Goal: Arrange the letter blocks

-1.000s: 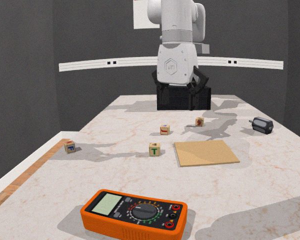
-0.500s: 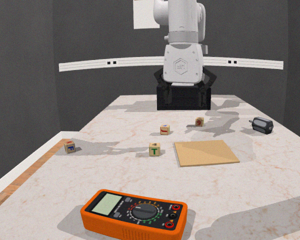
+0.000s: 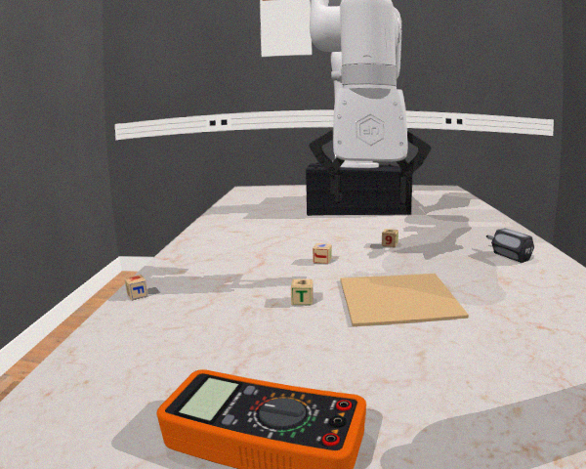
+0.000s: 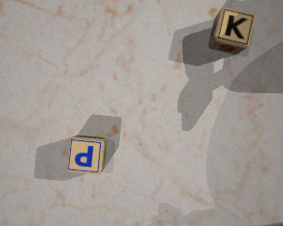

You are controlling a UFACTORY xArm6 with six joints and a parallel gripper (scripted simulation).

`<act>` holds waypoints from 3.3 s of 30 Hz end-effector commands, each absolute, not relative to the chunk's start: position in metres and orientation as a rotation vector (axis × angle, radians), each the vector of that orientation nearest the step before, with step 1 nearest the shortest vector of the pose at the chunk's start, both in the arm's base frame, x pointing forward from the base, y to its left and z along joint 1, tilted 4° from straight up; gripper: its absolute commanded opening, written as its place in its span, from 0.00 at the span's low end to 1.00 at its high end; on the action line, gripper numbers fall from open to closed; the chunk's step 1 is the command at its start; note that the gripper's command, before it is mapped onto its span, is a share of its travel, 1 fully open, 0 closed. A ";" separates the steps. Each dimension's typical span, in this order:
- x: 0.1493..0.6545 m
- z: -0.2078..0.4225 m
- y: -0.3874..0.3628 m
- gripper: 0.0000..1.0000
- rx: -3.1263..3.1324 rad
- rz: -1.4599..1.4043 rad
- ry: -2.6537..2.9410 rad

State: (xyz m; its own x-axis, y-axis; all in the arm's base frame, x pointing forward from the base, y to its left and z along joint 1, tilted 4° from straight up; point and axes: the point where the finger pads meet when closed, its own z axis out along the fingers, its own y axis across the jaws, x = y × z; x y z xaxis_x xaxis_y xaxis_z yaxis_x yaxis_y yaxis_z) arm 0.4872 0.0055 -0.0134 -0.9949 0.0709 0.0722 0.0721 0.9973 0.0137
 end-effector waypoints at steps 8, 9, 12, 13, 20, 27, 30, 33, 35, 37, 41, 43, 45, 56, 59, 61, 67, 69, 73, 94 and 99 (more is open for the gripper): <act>0.465 -0.010 0.018 1.00 0.310 -0.053 -3.068; 0.463 -0.010 0.019 1.00 0.341 -0.054 -3.065; 0.457 -0.010 0.022 1.00 0.435 -0.056 -3.054; 0.455 -0.010 0.022 1.00 0.466 -0.057 -3.050; 0.442 -0.010 0.028 1.00 0.670 -0.062 -3.014; 0.428 -0.010 0.033 1.00 0.882 -0.067 -2.962; 0.422 -0.010 0.035 1.00 0.971 -0.069 -2.935; 0.418 -0.010 0.037 1.00 1.031 -0.070 -2.915; 0.412 -0.010 0.038 1.00 1.119 -0.072 -2.884; 0.409 -0.011 0.040 1.00 1.169 -0.073 -2.865; 0.400 -0.011 0.042 1.00 1.282 -0.076 -2.818; 0.396 -0.011 0.043 1.00 1.340 -0.077 -2.792; 0.392 -0.011 0.044 1.00 1.397 -0.078 -2.765; 0.369 -0.012 0.050 1.00 1.684 -0.083 -2.605; 0.363 -0.012 0.051 1.00 1.763 -0.084 -2.553; 0.359 -0.012 0.052 1.00 1.806 -0.085 -2.525; 0.357 -0.012 0.052 1.00 1.839 -0.085 -2.501; 0.356 -0.012 0.052 1.00 1.840 -0.085 -2.501; 0.356 -0.012 0.052 0.64 1.840 -0.085 -2.500; 0.356 -0.012 0.052 0.64 1.840 -0.085 -2.500; 0.356 -0.012 0.052 0.64 1.840 -0.085 -2.500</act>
State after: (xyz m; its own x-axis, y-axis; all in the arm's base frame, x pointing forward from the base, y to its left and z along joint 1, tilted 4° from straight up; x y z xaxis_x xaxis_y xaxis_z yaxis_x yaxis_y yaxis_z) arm 0.3546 0.0518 -0.0135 -0.2975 -0.9547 -0.0018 -0.9524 0.2967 0.0695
